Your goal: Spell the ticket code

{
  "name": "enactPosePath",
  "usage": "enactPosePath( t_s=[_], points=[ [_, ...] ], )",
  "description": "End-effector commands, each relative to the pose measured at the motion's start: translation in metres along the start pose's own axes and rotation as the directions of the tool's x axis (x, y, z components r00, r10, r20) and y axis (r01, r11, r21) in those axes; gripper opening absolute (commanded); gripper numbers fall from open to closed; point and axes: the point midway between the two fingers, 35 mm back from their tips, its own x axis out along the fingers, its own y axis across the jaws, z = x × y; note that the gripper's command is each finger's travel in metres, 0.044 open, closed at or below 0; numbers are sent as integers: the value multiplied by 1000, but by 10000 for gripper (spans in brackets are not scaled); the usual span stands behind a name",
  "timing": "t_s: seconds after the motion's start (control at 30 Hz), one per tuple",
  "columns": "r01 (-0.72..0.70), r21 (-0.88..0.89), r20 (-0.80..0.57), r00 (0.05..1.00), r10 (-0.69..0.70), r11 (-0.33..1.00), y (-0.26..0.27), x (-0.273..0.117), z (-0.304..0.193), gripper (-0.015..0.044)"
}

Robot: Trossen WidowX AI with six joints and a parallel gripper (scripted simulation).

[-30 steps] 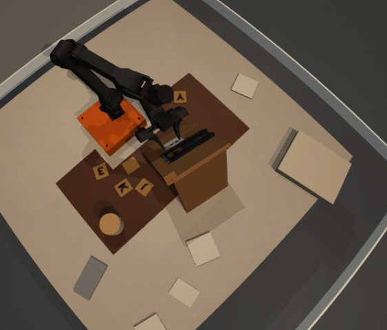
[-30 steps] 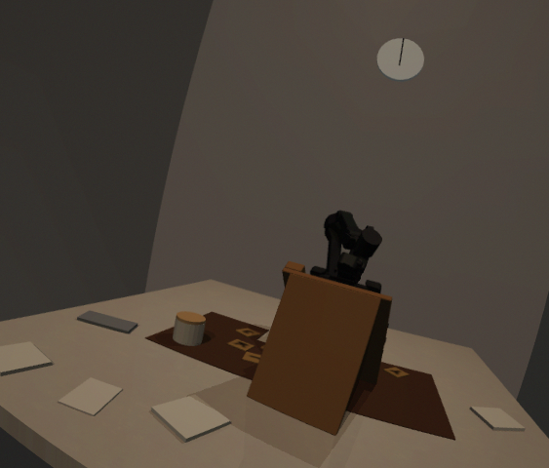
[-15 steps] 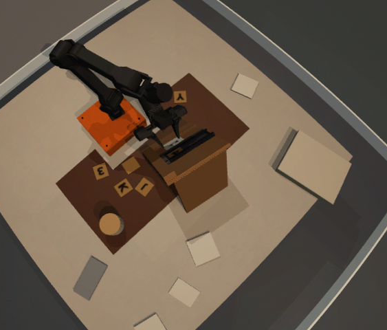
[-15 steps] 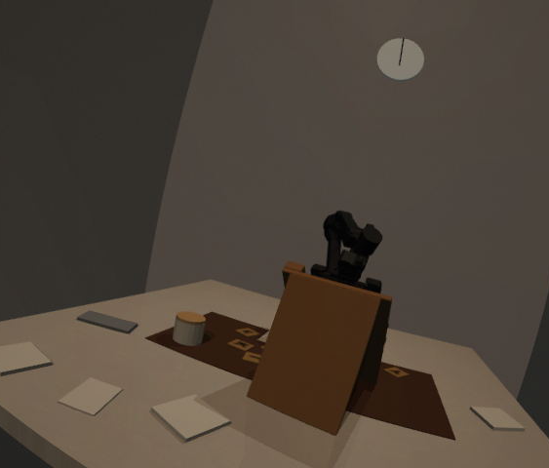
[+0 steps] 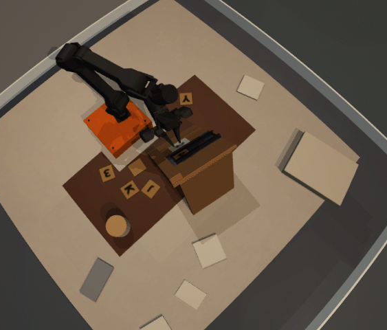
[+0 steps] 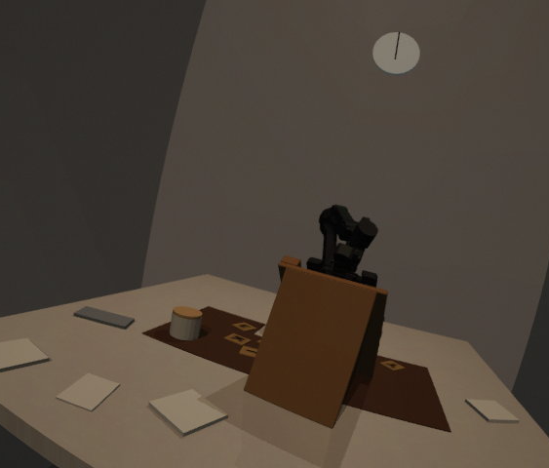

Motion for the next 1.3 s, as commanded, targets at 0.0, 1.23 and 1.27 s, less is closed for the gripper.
enactPosePath(
  t_s=[0.0,1.23,1.27],
  points=[
    [0,0,0,1000,0,1000,0,0,0,6],
    [1,6,-631,776,3,1000,33,18,25,0],
    [1,6,-631,776,3,1000,32,19,25,0]
  ],
)
